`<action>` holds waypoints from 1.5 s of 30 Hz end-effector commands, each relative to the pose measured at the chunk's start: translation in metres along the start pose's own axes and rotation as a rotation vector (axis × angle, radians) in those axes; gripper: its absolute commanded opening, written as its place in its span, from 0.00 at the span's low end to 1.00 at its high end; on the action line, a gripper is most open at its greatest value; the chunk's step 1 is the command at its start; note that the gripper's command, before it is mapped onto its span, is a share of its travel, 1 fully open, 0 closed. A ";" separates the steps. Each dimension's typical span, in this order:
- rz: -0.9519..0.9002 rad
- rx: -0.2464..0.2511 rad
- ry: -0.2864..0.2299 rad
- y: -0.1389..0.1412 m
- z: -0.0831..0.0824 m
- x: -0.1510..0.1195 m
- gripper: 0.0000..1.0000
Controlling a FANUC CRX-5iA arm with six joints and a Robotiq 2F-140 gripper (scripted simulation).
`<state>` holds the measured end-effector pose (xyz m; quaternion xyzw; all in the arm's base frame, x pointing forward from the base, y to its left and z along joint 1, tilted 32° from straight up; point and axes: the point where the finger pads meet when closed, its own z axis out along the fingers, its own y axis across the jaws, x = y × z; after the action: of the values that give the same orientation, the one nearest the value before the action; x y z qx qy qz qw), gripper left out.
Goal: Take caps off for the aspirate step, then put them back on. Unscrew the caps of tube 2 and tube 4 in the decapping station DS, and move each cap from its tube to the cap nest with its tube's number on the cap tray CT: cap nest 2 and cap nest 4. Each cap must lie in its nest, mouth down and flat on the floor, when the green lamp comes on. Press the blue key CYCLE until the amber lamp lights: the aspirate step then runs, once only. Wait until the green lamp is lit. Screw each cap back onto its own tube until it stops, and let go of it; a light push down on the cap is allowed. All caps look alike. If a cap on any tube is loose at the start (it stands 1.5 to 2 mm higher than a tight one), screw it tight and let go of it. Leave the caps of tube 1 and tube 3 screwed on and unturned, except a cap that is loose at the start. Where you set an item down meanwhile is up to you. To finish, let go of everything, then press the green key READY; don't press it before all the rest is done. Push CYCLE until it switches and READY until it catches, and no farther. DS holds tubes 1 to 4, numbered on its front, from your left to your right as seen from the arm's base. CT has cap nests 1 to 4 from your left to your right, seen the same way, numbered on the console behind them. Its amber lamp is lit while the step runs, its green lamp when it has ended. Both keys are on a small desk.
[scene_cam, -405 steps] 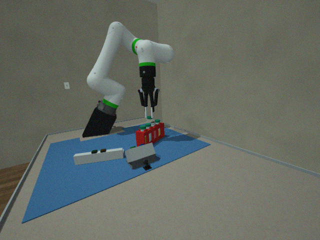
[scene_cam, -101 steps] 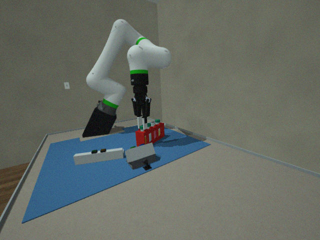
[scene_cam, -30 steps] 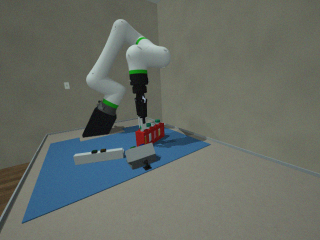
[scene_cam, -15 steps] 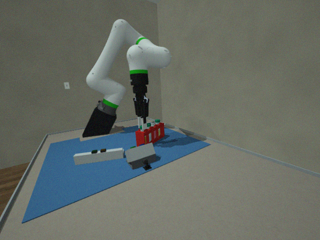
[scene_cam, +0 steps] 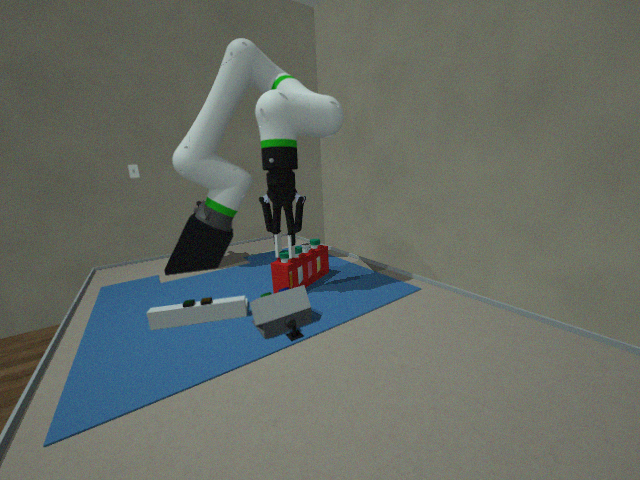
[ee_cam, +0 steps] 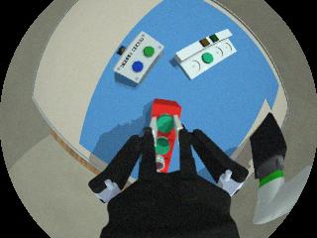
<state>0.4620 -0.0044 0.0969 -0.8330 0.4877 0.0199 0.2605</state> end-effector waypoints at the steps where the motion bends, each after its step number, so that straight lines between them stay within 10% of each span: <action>1: -0.277 0.018 -0.017 0.000 0.000 0.000 0.00; 11: -0.277 0.018 -0.017 0.000 0.000 0.000 0.00; 12: -0.277 0.018 -0.017 0.000 0.000 0.000 0.35; 22: -0.277 0.018 -0.017 0.000 0.000 0.000 0.35; 45: 0.640 0.008 -0.024 0.000 0.000 0.000 0.35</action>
<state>0.4618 -0.0049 0.0965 -0.6763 0.6788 0.0979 0.2688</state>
